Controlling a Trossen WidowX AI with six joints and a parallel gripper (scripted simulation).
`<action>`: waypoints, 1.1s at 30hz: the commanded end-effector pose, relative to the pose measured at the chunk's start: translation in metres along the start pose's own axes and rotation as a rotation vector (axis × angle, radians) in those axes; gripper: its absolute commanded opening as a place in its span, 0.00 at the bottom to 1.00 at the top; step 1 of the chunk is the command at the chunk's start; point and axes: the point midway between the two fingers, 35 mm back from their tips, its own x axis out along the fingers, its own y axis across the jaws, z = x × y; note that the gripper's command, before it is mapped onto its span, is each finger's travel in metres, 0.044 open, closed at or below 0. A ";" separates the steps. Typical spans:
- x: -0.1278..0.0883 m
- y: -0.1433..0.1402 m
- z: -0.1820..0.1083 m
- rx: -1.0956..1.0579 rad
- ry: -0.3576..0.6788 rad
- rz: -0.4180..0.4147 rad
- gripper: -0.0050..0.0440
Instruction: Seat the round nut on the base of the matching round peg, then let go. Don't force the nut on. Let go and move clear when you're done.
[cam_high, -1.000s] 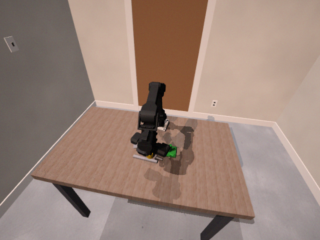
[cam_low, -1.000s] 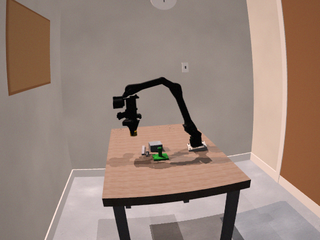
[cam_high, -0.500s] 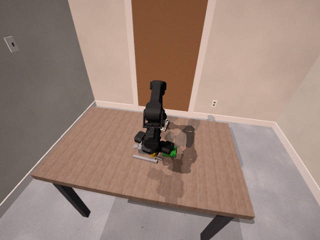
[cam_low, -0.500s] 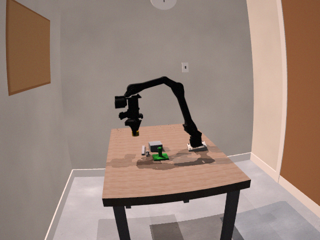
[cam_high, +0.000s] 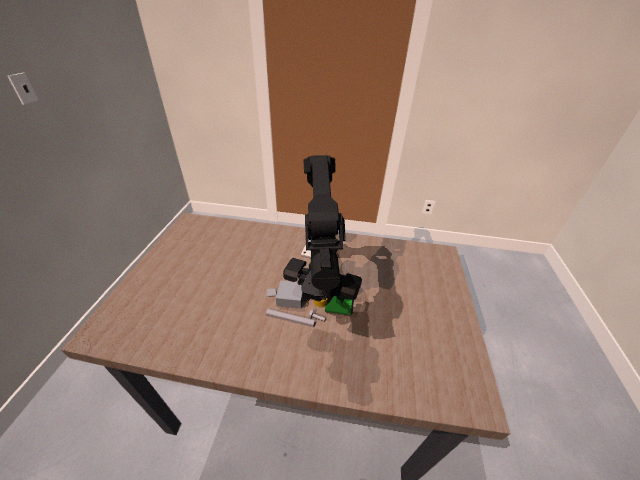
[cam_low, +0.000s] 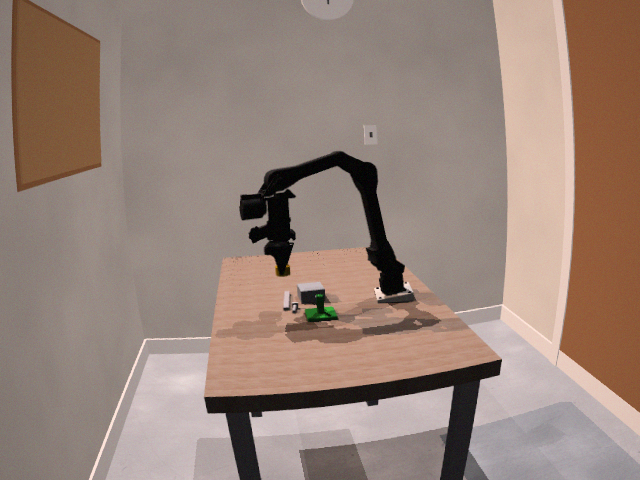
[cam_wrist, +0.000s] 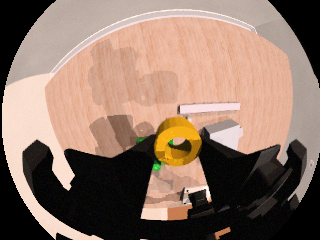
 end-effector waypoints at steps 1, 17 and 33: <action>-0.006 0.006 -0.013 -0.024 -0.028 0.008 0.00; 0.005 0.021 -0.055 -0.111 -0.026 0.008 0.00; 0.017 0.028 -0.096 -0.194 -0.026 0.008 0.00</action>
